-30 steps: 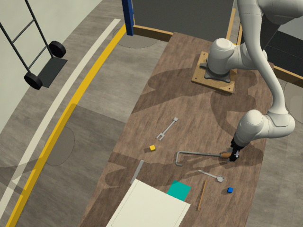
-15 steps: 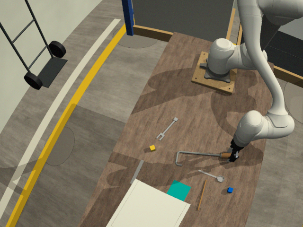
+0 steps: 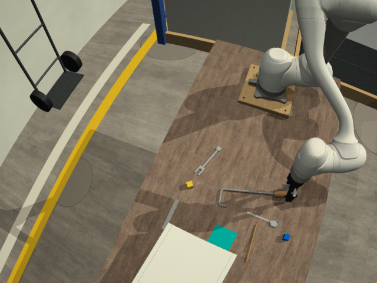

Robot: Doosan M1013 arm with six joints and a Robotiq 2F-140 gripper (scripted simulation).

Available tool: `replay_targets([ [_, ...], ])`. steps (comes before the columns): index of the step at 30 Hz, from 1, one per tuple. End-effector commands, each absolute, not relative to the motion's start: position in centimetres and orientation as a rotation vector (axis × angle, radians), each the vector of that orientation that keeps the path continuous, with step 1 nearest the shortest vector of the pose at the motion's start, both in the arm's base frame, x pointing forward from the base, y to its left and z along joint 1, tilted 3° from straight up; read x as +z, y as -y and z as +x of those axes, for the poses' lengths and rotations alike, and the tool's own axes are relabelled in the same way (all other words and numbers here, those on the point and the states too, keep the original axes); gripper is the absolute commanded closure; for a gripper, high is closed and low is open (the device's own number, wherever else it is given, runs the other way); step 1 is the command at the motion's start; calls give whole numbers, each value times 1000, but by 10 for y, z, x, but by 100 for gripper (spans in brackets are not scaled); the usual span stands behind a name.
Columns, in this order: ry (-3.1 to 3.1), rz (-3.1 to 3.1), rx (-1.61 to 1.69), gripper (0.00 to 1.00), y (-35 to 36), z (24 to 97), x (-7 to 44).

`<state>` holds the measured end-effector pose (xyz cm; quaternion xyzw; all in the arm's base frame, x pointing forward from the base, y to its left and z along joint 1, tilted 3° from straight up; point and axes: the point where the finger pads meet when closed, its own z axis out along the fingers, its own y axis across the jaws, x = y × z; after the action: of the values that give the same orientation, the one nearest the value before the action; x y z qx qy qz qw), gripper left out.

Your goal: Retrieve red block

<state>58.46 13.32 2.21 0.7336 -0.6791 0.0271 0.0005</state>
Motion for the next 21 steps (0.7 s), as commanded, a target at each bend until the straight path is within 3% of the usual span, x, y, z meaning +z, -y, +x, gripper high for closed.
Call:
replay_targets([
  [1,2133,2298,84,65,-130,584,18],
  [20,2133,2298,84,65,-130,584,18],
  [21,2133,2298,84,100,-130,584,18],
])
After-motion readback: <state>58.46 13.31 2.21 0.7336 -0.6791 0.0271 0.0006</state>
